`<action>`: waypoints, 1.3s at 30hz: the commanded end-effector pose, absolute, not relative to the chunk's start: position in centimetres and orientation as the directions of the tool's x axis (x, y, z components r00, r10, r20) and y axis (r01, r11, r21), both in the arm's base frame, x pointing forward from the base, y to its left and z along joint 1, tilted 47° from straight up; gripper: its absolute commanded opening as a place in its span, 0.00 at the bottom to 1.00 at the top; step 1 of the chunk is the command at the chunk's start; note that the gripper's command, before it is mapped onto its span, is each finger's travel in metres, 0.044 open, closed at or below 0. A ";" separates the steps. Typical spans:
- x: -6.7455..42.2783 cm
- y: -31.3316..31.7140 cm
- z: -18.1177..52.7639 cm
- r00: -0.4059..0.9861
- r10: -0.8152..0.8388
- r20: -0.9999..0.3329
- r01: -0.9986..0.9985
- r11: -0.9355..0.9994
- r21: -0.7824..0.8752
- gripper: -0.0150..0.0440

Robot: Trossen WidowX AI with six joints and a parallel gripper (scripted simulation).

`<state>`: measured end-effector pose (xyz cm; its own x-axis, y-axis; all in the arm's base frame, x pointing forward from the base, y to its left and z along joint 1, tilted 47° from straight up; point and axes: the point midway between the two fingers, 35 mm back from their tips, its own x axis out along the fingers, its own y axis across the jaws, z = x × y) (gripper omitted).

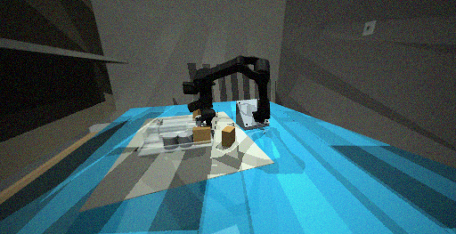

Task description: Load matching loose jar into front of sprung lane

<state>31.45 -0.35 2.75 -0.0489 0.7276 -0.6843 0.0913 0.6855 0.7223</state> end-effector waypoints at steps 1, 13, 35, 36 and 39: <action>32.2 -0.3 3.0 -0.030 0.730 -0.683 0.080 0.683 0.726 0.25; 32.6 -0.4 3.0 -0.030 0.730 -0.683 0.080 0.683 0.726 0.25; 33.4 -0.4 3.1 -0.030 0.730 -0.683 0.080 0.682 0.727 0.25; 33.5 -0.4 3.1 -0.030 0.730 -0.683 0.080 0.682 0.727 0.25; 33.6 -0.4 3.1 -0.030 0.730 -0.683 0.080 0.682 0.727 0.25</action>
